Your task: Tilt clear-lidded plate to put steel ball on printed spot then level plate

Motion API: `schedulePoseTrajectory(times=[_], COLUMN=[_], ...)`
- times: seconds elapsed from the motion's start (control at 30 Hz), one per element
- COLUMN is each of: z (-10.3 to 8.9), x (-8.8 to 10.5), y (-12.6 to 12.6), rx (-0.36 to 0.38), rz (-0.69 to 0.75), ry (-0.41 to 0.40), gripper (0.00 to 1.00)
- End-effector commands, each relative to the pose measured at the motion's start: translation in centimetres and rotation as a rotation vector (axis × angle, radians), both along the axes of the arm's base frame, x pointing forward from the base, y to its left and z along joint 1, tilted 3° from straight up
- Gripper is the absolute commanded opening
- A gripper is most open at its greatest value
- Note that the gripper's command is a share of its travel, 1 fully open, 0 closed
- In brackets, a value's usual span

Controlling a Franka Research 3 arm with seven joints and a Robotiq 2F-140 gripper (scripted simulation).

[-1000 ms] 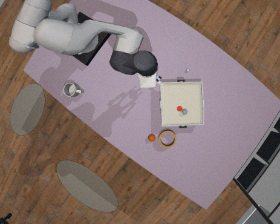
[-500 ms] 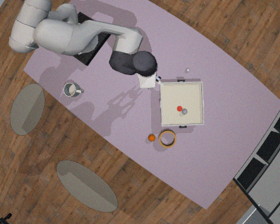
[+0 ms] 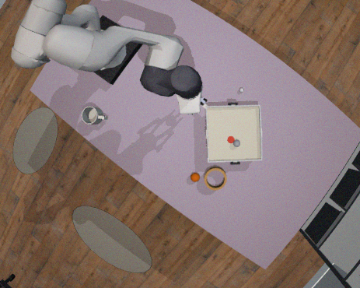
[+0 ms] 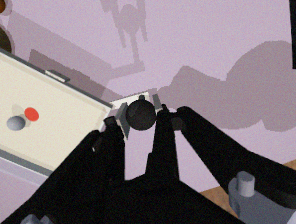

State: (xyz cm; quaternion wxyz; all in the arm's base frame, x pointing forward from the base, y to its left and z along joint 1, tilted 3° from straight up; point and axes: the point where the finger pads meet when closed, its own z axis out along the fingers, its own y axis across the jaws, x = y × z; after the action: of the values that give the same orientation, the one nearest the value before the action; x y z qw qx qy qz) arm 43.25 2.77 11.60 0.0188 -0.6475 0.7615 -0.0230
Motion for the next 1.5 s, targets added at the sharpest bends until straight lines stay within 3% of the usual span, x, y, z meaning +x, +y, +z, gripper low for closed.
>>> schedulePoseTrajectory(times=[0.0, 1.47], z=[-0.3, 0.6], x=[-0.2, 0.2], y=[-0.3, 0.2], rx=[-0.004, -0.004], rz=[0.0, 0.0], ry=[0.005, 0.005], gripper=[0.0, 0.0])
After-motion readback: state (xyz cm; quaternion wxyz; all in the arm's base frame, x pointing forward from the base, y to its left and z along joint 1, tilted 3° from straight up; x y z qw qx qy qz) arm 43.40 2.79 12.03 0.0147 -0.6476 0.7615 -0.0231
